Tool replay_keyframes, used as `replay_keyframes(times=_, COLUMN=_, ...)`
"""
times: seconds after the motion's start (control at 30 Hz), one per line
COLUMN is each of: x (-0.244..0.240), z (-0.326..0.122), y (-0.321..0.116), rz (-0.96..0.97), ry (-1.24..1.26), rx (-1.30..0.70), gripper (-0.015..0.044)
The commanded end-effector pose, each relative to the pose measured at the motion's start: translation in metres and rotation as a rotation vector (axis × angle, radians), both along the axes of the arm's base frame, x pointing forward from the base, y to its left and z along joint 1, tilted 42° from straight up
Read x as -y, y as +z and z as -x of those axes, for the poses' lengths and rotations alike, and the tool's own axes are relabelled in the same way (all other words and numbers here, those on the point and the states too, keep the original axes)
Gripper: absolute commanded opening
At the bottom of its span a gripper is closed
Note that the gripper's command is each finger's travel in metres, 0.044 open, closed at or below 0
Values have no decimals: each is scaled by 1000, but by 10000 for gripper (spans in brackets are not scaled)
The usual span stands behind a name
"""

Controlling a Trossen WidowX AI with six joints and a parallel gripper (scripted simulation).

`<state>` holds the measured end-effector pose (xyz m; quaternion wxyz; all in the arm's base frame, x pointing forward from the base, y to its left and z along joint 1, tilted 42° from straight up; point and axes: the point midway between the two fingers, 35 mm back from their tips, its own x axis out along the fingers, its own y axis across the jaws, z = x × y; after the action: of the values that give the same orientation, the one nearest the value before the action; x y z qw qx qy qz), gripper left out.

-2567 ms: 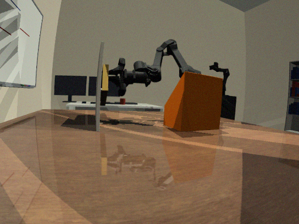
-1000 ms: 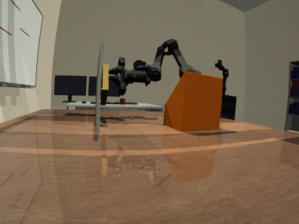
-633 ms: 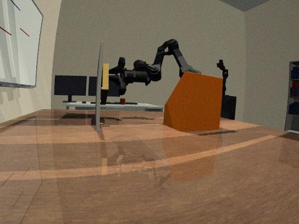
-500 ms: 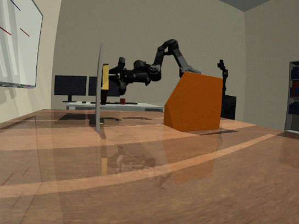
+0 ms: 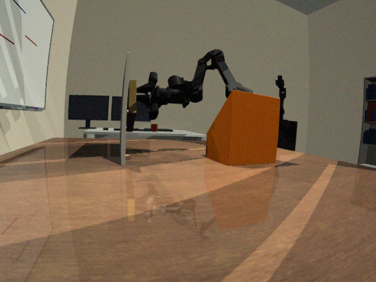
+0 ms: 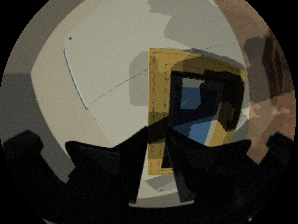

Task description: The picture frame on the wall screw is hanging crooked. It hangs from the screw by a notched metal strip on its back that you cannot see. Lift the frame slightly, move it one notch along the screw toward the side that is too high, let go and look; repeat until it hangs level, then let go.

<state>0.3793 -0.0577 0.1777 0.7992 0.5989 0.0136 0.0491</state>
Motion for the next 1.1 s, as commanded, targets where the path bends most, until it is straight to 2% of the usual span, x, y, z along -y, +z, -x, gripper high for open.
replay_keyframes(times=0.0, x=-2, z=0, y=0, rz=8, ry=6, rx=6, gripper=0)
replay_keyframes(times=1.07, x=-8, z=0, y=-1, rz=8, ry=6, rx=6, gripper=0)
